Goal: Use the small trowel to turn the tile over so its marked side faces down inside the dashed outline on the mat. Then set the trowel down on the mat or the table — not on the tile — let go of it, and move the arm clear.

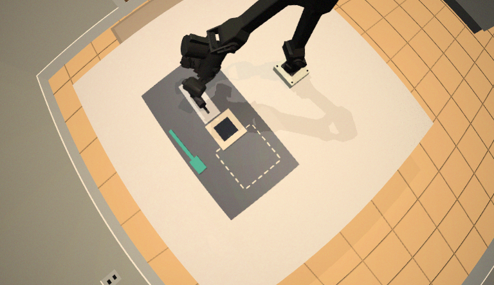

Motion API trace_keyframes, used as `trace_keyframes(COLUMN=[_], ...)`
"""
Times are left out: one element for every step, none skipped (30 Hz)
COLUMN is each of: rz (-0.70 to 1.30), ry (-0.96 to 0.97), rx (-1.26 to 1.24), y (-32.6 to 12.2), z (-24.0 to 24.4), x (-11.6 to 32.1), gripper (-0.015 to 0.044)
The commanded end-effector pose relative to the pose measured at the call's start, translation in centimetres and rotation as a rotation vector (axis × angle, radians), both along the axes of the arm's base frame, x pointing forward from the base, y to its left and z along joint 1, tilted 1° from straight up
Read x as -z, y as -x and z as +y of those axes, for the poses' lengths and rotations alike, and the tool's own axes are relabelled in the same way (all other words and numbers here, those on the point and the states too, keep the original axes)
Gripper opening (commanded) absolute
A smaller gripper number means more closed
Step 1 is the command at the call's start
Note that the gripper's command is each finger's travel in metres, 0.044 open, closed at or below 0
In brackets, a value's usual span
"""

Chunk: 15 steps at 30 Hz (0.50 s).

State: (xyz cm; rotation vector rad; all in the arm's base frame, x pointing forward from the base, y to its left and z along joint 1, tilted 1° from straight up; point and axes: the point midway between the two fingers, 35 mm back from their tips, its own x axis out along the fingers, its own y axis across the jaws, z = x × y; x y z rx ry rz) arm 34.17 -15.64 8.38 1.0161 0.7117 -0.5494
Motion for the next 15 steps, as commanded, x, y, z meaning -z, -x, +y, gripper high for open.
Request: trace_keyframes(rz=[-0.046,-0.058,-0.07,-0.082,-0.094,-0.106,-0.117,-0.129,-0.141,-0.152,-0.164,-0.175,-0.184,-0.189,-0.191], ry=[-0.078,-0.1,-0.121,-0.143,-0.165,-0.187,-0.21,-0.233,-0.255,-0.278,-0.302,-0.325,-0.344,-0.355,-0.359], rx=[0.084,0.107,0.13,0.152,0.174,0.196,0.217,0.238,0.259,0.28,0.301,0.321,0.337,0.347,0.35], y=[0.3,0.4,0.5,0.6,0.7,0.8,0.9,1.0,1.1,1.2,1.3,1.4,1.5,1.6,1.6], z=[0.3,0.4,0.4,0.5,0.6,0.7,0.8,0.8,0.9,1.0,1.1,1.2,1.3,1.3,1.3], x=[0.1,0.1,0.1,0.2,0.2,0.2,0.3,0.3,0.3,0.4,0.4,0.4,0.4,0.4,0.4], gripper=[0.03,0.03,0.03,0.03,0.03,0.03,0.03,0.03,0.03,0.03,0.03,0.03,0.03,0.03,0.03])
